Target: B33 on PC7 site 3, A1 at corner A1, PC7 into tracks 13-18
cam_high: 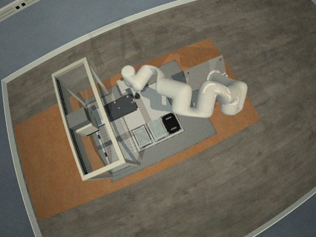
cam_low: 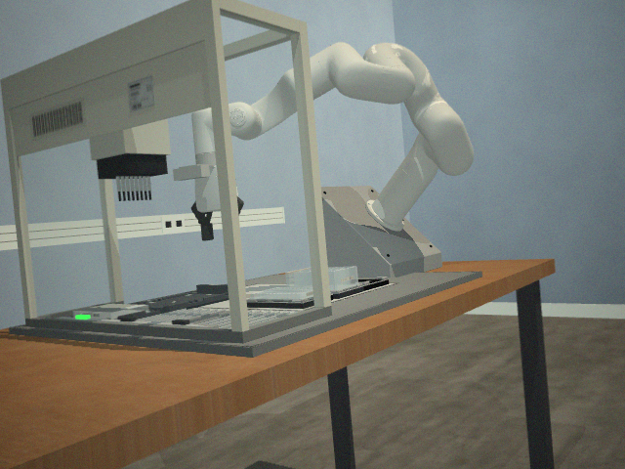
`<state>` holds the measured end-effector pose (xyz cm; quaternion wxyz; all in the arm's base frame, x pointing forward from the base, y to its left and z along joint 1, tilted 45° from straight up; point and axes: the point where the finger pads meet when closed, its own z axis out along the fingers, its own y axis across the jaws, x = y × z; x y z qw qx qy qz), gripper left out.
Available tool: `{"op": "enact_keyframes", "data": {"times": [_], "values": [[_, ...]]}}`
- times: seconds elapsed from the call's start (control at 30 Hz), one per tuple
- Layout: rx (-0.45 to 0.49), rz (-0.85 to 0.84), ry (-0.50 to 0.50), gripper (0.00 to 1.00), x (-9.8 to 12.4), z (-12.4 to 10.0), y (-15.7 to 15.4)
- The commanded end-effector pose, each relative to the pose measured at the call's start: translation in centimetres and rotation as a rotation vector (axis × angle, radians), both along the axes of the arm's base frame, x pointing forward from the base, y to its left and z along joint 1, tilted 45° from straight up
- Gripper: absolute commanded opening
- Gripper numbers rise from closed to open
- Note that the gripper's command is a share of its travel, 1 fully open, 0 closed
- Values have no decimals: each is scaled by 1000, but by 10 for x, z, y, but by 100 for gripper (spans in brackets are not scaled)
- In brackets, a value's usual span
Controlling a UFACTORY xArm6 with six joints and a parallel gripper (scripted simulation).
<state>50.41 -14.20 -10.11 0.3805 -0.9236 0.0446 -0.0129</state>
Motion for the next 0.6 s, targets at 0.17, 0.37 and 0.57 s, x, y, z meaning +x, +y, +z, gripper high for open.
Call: {"op": "enact_keyframes", "data": {"times": [0.17, 0.37, 0.57], "values": [[-3, -2, -3, 82, 1, 8, -9], [-3, -2, -3, 82, 0, 16, -16], [-3, -2, -3, 82, -1, 23, -23]]}}
